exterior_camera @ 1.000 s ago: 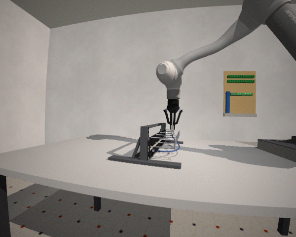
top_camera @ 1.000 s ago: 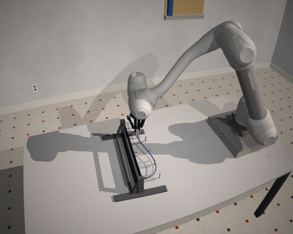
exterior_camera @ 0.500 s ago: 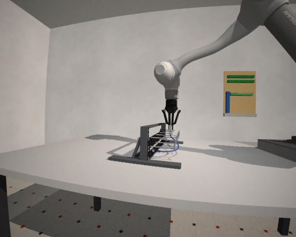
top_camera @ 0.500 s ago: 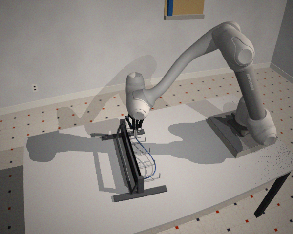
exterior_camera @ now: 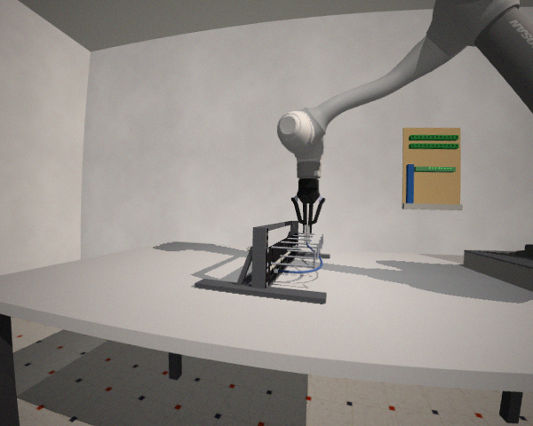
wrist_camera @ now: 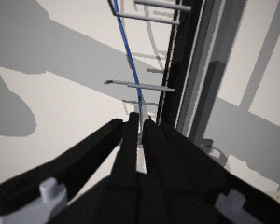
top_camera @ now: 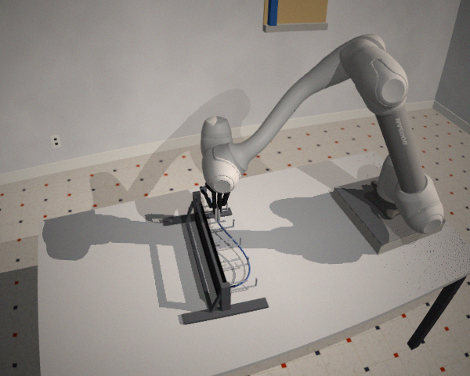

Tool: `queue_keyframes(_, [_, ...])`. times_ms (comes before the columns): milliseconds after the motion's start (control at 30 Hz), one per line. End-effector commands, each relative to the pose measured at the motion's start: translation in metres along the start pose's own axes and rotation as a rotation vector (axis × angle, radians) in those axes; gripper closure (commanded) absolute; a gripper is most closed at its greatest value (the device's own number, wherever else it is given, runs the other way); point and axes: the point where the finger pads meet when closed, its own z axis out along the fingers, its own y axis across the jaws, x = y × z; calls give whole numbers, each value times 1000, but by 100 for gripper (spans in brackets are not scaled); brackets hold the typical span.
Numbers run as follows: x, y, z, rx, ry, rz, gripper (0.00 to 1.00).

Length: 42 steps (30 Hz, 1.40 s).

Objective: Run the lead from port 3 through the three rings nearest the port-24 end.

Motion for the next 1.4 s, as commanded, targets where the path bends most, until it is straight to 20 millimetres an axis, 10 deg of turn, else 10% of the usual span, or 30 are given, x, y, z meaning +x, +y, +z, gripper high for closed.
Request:
queue_keyframes(0, [1,2,-1,1,-1,1,100])
queue_keyframes(167, [1,2,-1,1,-1,1,100])
queue_keyframes(200, [1,2,-1,1,-1,1,80])
queue_keyframes(1367, [1,2,-1,1,-1,1,80])
